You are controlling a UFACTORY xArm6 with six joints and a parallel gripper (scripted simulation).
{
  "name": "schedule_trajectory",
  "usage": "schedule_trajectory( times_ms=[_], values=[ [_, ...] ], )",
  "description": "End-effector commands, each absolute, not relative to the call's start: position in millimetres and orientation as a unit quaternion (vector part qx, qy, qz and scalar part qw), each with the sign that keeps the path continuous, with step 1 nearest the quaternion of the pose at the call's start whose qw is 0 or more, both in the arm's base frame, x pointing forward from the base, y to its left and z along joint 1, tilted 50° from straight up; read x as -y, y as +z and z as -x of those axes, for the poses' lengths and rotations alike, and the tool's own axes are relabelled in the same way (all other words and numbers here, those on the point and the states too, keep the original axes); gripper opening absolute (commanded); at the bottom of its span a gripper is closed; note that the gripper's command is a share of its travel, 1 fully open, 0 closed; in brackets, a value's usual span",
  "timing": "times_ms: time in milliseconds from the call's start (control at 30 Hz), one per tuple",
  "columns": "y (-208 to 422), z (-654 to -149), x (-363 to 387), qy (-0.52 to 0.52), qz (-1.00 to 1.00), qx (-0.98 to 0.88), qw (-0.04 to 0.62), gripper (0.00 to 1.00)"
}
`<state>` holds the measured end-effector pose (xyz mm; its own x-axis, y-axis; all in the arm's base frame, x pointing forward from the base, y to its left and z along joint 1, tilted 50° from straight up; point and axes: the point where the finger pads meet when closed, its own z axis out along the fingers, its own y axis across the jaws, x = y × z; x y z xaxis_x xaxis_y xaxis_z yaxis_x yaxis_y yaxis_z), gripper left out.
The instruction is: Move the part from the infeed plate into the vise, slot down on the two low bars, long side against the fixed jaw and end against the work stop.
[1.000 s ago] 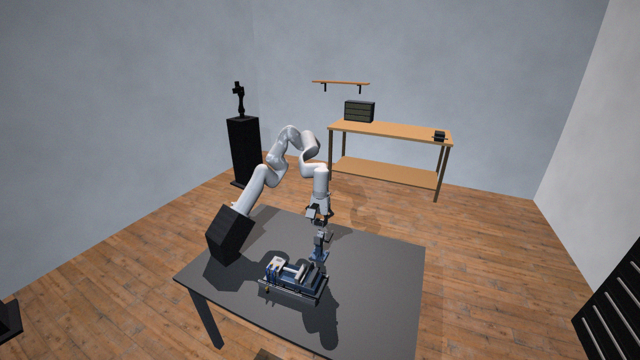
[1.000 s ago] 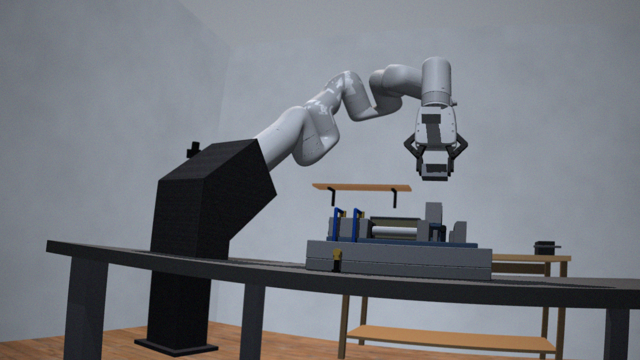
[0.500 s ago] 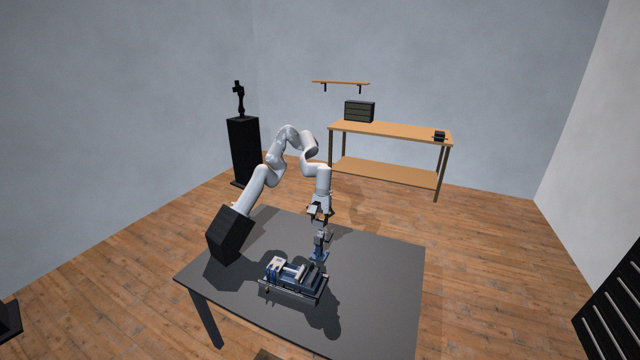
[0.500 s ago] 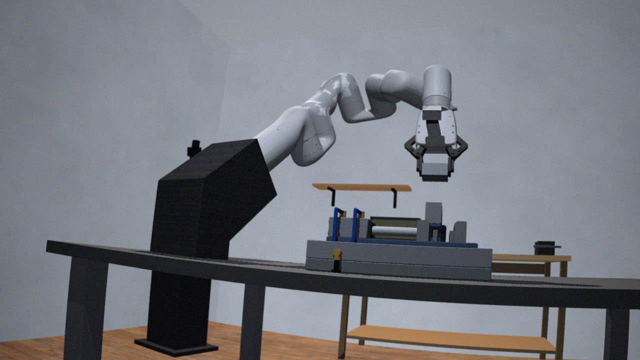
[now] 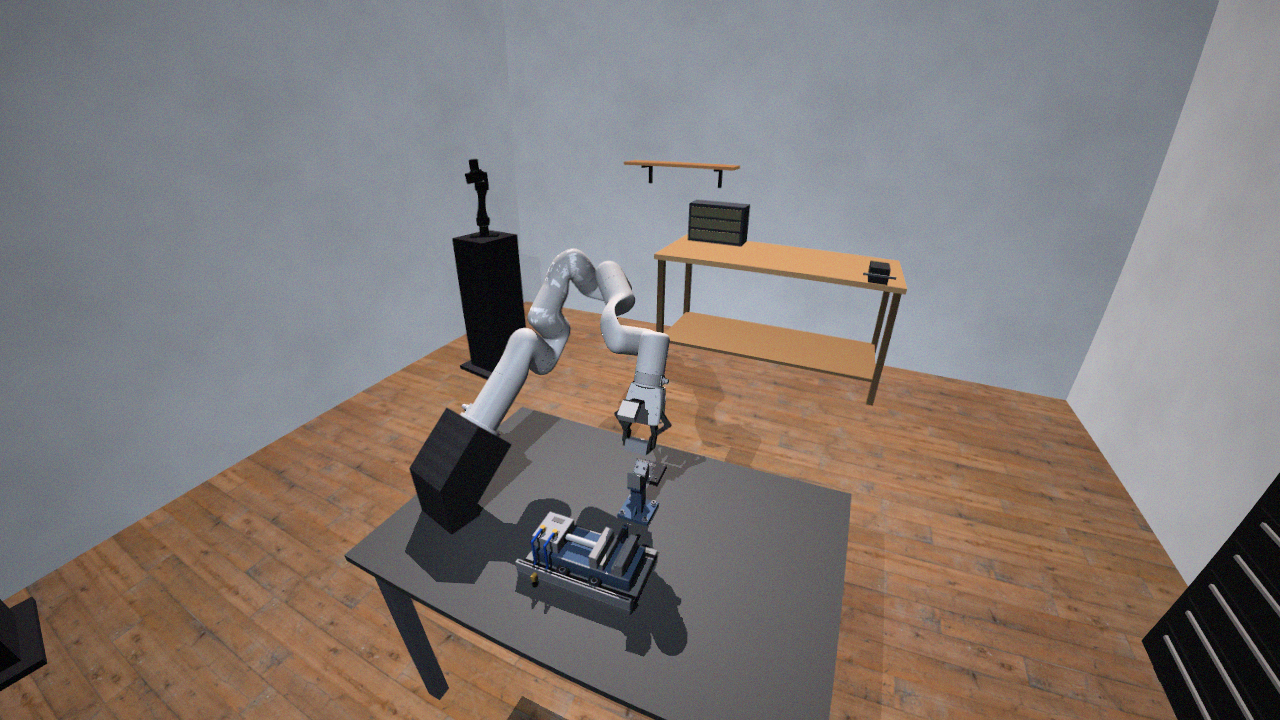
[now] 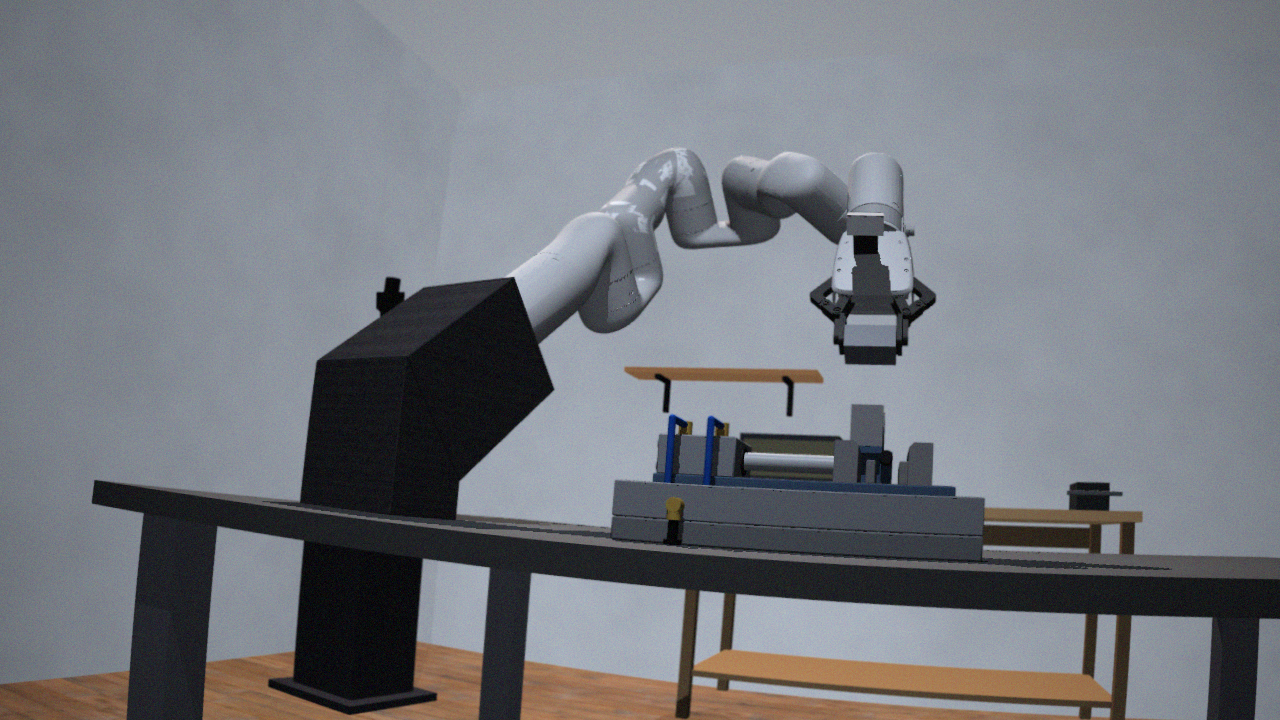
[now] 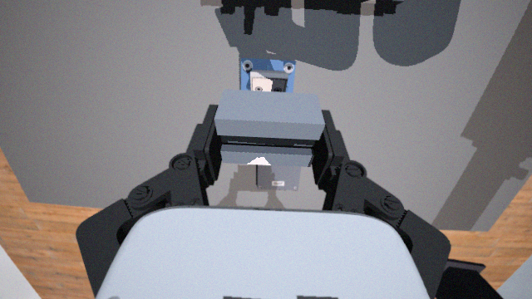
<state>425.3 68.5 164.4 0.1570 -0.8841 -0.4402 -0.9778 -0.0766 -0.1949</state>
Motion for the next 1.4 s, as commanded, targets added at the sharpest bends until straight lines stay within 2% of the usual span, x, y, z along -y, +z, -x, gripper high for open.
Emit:
schedule_trajectory(
  times_ms=[0,1367],
  values=[
    [164.8,-425.4,-68.2,0.081,0.728,-0.649,0.203,0.00],
    [165.7,-425.1,-71.4,-0.024,0.732,-0.672,0.108,0.00]
  ],
)
